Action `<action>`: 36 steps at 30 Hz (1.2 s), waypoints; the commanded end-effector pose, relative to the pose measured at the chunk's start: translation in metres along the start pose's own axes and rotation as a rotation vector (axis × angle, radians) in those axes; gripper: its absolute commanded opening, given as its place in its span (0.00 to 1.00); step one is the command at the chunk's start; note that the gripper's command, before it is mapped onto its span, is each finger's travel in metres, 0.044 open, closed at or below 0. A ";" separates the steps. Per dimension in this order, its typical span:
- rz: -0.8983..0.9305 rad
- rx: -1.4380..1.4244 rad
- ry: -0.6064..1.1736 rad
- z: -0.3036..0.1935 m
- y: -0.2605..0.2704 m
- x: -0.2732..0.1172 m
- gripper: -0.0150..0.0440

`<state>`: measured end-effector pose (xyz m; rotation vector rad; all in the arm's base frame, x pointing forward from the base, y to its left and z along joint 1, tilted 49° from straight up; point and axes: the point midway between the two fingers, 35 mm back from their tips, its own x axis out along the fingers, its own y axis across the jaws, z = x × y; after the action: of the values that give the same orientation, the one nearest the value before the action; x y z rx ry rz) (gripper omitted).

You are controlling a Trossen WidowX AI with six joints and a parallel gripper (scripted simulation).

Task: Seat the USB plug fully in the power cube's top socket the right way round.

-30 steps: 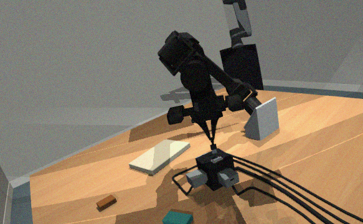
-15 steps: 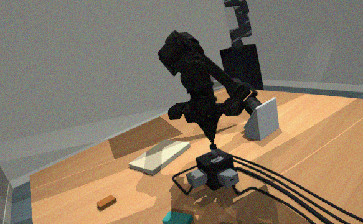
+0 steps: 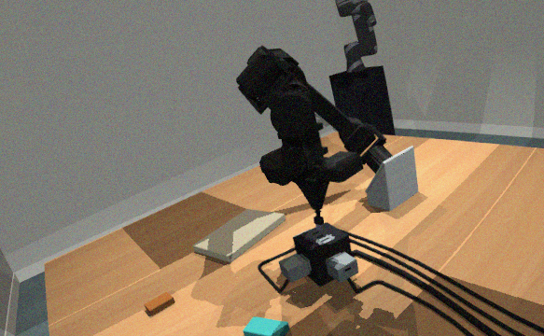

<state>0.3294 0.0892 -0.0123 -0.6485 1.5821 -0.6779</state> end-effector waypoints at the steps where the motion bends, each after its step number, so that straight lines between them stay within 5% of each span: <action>1: 0.000 0.087 0.001 0.000 0.000 0.000 0.25; 36: 0.000 1.004 0.001 0.000 0.000 0.000 0.25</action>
<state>0.3294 0.0892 -0.0123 0.0572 1.0750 -1.2902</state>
